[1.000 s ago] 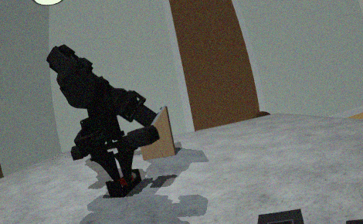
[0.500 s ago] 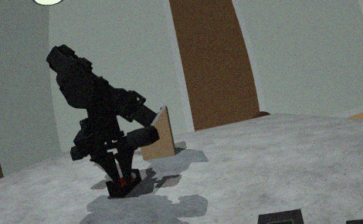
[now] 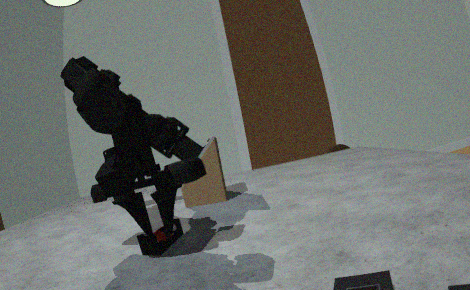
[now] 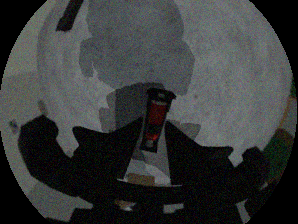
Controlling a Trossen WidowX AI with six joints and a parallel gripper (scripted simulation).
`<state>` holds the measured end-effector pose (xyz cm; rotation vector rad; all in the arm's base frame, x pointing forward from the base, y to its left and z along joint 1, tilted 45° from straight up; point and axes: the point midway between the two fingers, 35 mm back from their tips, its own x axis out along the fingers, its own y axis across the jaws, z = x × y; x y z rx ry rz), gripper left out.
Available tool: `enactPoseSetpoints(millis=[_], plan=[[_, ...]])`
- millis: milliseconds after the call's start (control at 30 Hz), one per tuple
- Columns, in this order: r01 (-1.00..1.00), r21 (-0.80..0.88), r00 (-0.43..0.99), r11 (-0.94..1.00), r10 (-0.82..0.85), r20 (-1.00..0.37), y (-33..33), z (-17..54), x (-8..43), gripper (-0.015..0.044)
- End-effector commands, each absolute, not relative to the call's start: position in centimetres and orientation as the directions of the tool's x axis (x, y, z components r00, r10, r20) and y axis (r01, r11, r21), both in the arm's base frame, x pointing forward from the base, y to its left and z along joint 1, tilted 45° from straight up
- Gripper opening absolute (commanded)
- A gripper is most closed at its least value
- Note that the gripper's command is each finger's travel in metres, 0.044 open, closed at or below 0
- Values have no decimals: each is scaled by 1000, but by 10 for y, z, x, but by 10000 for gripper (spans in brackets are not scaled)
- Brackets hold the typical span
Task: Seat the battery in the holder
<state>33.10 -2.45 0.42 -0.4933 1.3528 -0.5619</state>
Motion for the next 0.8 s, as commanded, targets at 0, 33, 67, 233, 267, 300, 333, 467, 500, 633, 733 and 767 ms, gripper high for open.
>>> enactPoseSetpoints(millis=[0,33,67,233,267,300,333,467,500,633,733,767], plan=[[98,-625,132,774,-633,-763,-20,10,332,164],[98,-625,132,774,-633,-763,-20,10,332,164],[98,-625,132,774,-633,-763,-20,10,332,164],[93,-626,129,774,-633,-763,-10,18,331,243],[94,-625,130,775,-632,-764,-2,25,330,269],[95,-624,130,776,-631,-765,6,33,329,295],[95,-623,130,776,-630,-765,13,40,328,321],[98,-623,131,776,-631,-765,31,60,322,426],[98,-623,131,776,-631,-765,32,59,322,440],[98,-623,131,776,-631,-765,32,59,322,440],[98,-623,131,776,-631,-765,32,59,322,440],[98,-623,131,776,-631,-765,32,59,322,440]])
